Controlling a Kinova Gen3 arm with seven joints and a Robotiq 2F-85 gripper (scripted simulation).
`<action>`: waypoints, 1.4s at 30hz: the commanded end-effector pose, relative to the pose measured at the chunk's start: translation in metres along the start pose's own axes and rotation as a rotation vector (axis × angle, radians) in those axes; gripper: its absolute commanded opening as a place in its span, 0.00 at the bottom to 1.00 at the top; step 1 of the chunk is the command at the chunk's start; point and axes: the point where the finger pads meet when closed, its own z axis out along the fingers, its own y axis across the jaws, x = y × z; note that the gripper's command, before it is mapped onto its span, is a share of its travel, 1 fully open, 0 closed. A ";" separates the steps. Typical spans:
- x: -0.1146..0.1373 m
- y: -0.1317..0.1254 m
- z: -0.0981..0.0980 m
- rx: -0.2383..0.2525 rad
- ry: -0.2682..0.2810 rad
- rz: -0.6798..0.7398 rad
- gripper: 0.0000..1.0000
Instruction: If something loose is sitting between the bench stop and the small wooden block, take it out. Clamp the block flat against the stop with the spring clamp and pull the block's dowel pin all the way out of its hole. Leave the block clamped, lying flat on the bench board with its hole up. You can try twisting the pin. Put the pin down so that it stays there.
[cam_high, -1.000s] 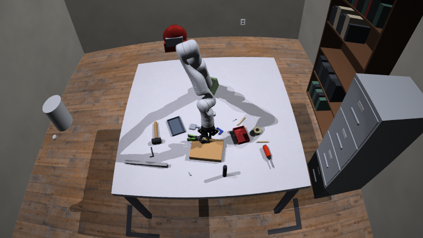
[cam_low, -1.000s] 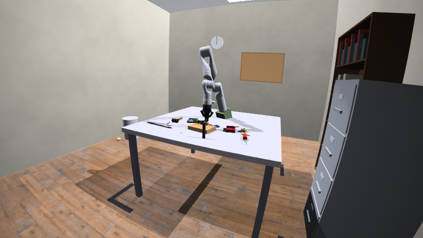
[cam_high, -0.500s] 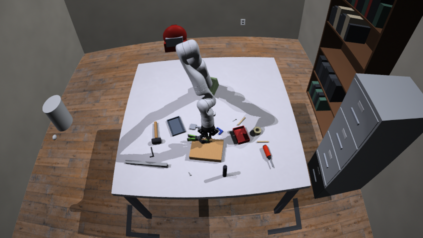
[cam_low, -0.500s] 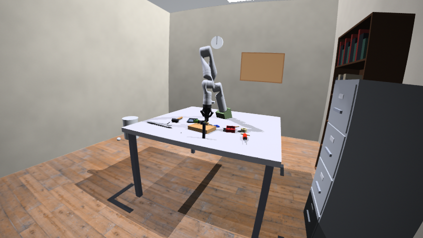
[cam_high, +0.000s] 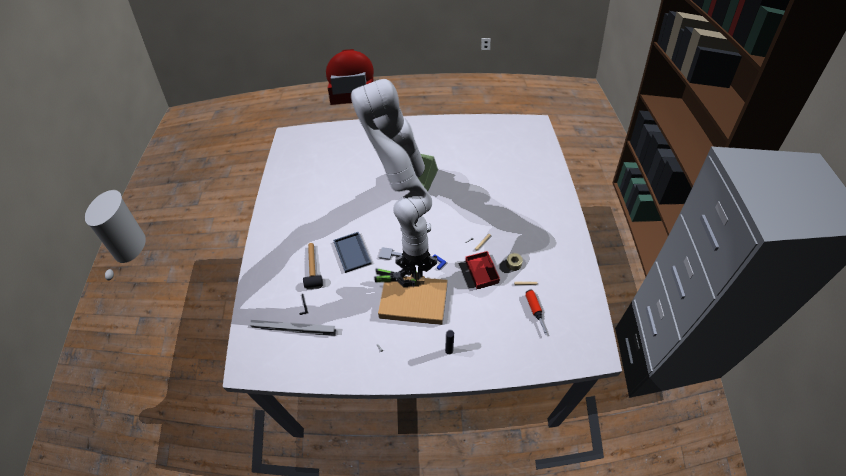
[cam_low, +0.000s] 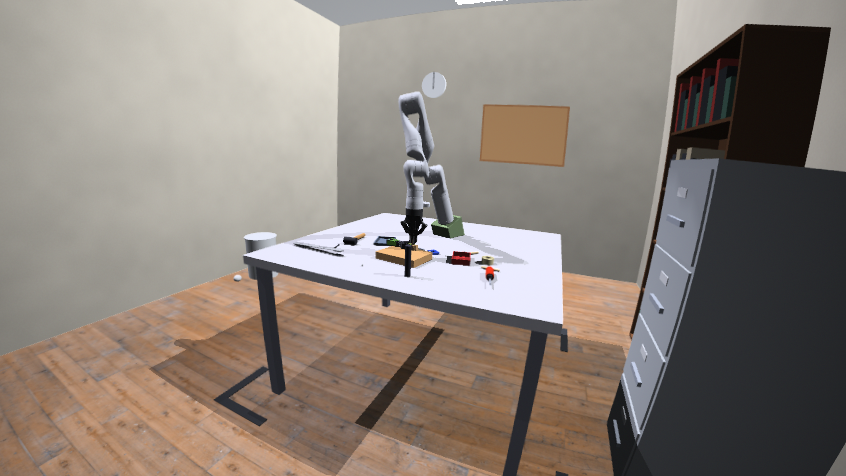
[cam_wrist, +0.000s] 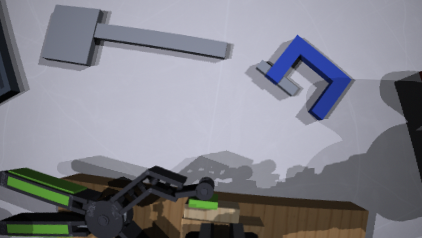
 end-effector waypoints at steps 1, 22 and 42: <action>-0.001 0.000 -0.001 0.000 -0.002 -0.003 0.10; -0.001 0.000 -0.001 0.000 -0.002 -0.027 0.10; -0.001 0.000 -0.001 0.000 -0.002 -0.053 0.10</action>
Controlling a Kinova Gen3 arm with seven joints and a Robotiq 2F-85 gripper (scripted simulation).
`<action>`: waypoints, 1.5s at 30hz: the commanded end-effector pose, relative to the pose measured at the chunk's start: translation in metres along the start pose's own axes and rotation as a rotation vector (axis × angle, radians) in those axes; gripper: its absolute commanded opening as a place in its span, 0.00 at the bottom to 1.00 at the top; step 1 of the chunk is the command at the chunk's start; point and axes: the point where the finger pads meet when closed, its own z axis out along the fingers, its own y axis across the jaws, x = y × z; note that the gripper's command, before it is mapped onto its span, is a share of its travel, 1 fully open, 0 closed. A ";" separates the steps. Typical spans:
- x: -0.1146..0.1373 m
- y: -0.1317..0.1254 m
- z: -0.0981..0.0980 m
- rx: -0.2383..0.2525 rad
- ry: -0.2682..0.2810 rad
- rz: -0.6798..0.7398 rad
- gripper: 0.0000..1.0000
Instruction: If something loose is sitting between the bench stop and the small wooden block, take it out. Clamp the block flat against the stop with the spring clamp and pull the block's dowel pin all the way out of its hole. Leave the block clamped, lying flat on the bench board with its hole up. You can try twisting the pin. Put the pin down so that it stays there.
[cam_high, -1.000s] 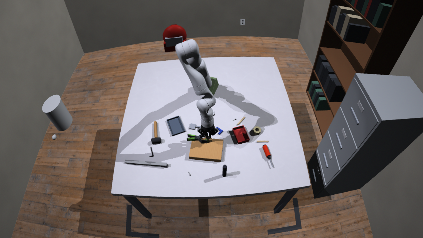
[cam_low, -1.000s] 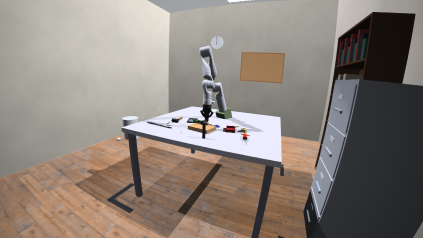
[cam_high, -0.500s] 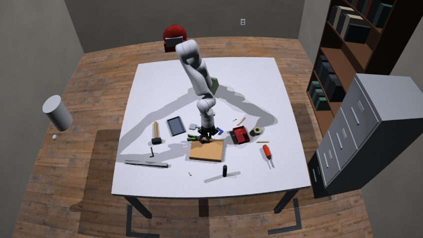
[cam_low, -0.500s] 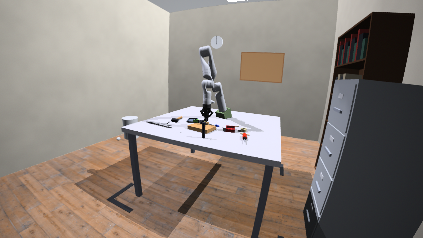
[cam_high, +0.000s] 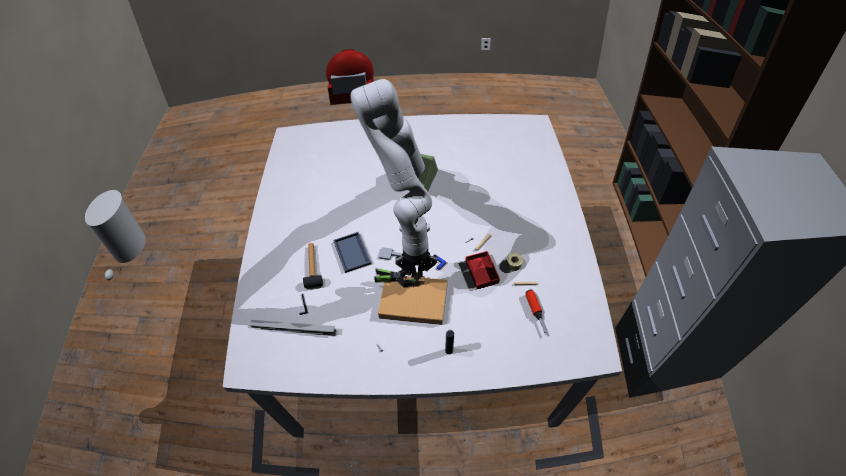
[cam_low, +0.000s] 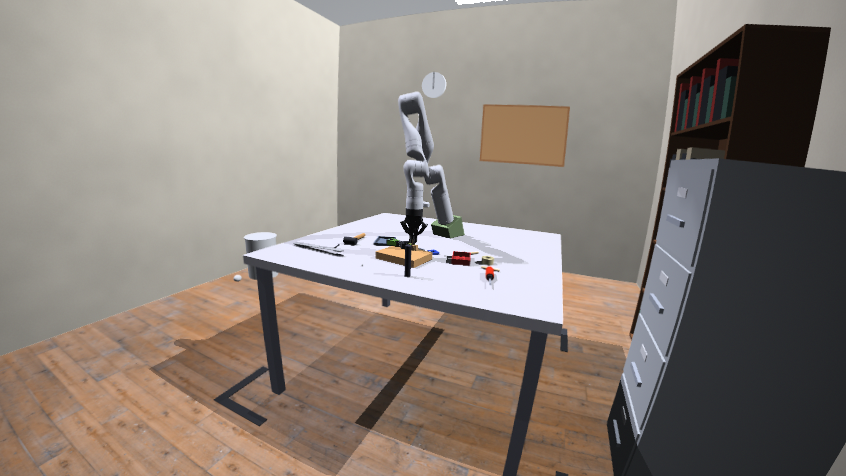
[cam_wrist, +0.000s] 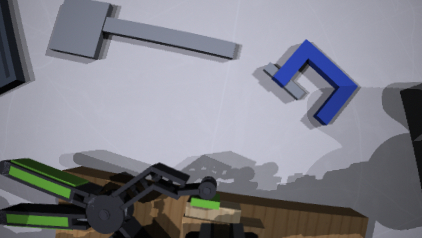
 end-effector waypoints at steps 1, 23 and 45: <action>-0.001 0.000 -0.001 0.000 -0.002 -0.004 0.10; -0.001 0.000 -0.001 0.000 -0.002 -0.034 0.10; -0.001 0.000 -0.001 0.000 -0.002 -0.070 0.10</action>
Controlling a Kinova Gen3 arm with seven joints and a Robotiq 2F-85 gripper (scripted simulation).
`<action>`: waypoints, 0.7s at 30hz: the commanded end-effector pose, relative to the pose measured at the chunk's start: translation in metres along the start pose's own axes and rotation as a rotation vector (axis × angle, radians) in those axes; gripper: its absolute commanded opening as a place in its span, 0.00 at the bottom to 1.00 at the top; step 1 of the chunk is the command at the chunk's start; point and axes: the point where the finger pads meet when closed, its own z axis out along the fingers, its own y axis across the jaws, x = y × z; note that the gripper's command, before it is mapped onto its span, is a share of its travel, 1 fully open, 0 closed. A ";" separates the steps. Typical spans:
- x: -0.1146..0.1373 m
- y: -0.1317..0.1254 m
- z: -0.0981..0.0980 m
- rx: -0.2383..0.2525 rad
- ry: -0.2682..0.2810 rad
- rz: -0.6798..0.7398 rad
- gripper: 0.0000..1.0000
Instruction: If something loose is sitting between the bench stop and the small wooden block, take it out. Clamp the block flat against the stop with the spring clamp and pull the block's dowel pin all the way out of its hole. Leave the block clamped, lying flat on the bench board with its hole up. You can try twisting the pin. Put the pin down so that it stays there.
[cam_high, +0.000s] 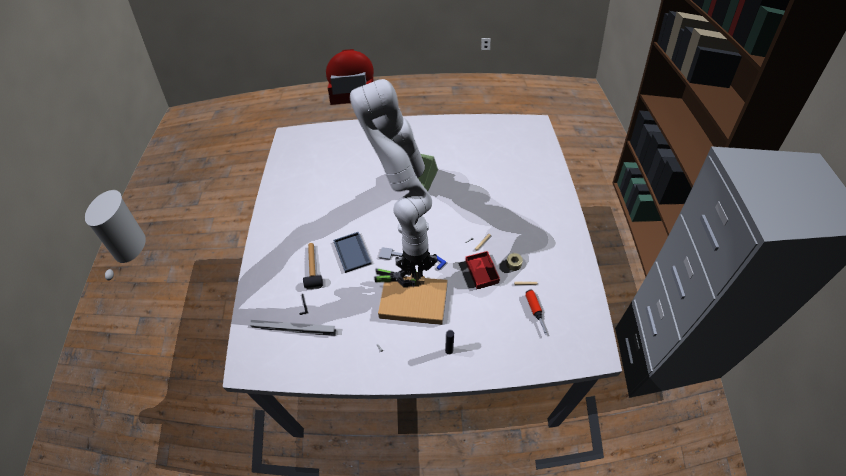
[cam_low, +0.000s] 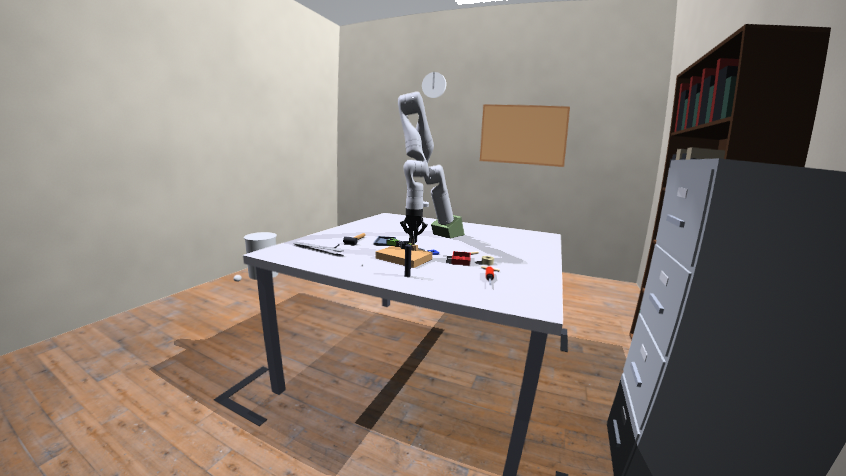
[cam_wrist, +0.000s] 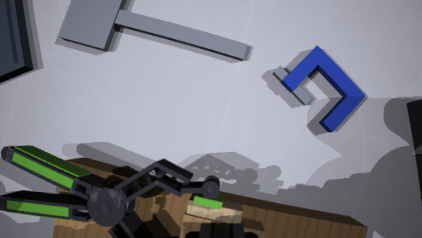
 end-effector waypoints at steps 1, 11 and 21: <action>-0.001 0.000 -0.001 0.000 -0.002 -0.006 0.10; -0.001 0.000 -0.001 0.000 -0.002 -0.021 0.10; -0.001 0.000 -0.001 0.000 -0.002 -0.042 0.10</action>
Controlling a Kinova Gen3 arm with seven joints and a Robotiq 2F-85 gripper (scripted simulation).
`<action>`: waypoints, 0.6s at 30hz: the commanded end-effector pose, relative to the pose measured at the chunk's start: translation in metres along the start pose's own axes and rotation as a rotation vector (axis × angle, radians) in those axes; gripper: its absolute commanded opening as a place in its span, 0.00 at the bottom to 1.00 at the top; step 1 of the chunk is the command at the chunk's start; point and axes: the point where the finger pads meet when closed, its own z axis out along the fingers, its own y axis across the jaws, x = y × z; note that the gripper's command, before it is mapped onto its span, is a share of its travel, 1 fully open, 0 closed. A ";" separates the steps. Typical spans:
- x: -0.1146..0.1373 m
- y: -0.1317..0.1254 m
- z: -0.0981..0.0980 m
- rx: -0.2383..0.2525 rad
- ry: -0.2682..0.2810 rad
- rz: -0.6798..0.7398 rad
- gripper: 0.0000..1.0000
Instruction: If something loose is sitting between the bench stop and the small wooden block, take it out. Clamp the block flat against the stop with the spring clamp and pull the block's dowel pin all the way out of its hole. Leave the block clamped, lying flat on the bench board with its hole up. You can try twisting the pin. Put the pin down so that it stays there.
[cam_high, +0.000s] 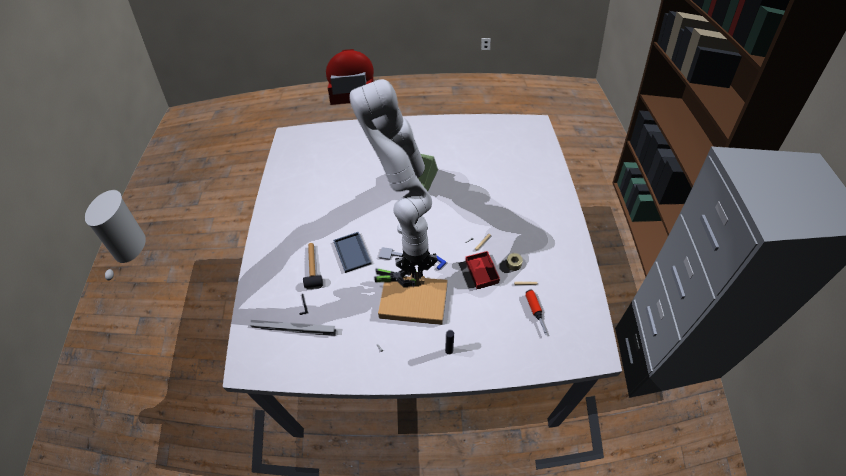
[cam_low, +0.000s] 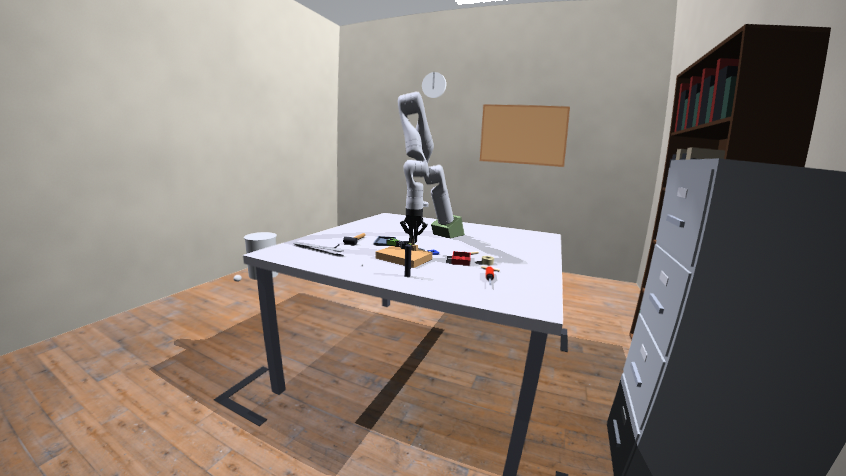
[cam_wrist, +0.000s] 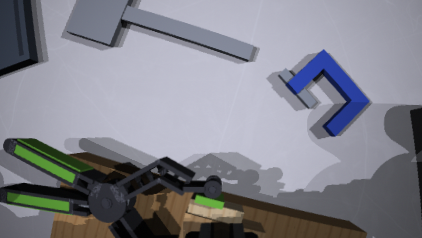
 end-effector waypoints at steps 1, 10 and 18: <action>-0.001 0.000 -0.001 0.000 -0.002 -0.006 0.10; -0.001 0.000 -0.001 0.000 -0.002 -0.022 0.10; -0.001 0.000 -0.001 0.000 -0.002 -0.040 0.10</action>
